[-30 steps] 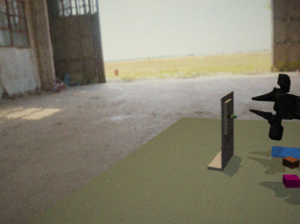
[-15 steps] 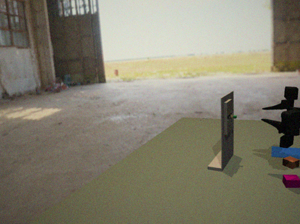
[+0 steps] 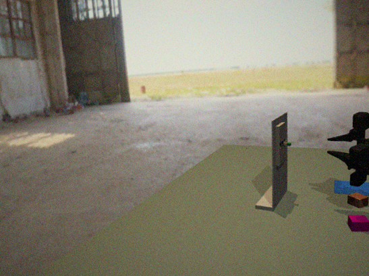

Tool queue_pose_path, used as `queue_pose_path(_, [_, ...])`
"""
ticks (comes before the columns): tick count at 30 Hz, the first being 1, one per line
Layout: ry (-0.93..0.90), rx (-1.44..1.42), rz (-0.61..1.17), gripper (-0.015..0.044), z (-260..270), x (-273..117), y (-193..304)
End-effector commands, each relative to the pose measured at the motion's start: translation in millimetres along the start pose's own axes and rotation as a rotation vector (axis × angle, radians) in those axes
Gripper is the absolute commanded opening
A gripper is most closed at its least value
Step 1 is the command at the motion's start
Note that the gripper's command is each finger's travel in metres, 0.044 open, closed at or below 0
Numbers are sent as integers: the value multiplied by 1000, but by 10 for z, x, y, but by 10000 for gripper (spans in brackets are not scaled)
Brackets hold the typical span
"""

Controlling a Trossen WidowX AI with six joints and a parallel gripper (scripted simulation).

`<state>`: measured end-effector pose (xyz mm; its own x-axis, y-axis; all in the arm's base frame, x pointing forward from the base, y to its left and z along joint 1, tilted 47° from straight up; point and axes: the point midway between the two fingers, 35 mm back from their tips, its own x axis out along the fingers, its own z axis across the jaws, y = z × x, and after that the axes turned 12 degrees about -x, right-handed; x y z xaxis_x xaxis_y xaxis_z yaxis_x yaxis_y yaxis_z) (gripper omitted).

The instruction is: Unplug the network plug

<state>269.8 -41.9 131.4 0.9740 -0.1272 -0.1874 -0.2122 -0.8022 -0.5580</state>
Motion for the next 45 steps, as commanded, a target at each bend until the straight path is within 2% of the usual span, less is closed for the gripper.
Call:
queue_pose_path(1, [4,-6,1,156,-29,71,-26])
queue_pose_path(24, [5,-6,0,156,-27,525,-132])
queue_pose_path(45, [7,-5,0,156,-57,742,-195])
